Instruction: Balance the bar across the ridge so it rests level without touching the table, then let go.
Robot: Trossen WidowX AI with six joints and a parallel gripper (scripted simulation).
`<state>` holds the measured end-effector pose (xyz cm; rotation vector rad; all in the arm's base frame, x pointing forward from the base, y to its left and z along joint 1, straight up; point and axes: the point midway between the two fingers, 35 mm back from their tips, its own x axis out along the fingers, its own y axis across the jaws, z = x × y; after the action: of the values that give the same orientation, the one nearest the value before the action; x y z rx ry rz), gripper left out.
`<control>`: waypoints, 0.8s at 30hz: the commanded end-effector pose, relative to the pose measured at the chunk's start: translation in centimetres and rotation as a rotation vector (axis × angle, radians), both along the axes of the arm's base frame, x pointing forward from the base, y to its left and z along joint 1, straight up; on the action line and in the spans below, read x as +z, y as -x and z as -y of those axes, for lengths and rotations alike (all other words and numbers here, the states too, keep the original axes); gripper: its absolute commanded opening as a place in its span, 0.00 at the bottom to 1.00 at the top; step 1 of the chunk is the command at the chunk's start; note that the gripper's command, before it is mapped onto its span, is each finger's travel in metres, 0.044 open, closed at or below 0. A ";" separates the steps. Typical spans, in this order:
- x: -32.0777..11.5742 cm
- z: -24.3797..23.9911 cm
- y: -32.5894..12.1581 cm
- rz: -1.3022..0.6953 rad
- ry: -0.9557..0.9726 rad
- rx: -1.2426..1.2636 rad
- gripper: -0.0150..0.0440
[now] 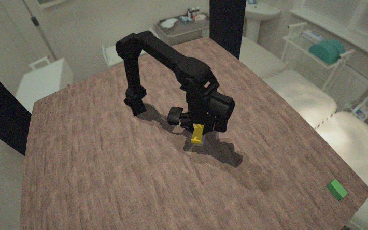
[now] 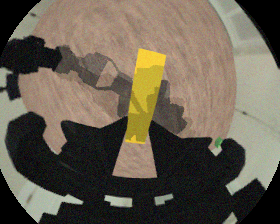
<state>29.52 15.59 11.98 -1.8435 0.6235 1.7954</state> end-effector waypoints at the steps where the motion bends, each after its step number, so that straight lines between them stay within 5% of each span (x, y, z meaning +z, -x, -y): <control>1: -0.1 -0.1 0.0 0.000 -0.003 0.002 0.25; 24: -0.3 -0.1 0.0 0.000 -0.003 0.002 0.25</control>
<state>29.52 15.60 11.78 -1.8435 0.6234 1.7954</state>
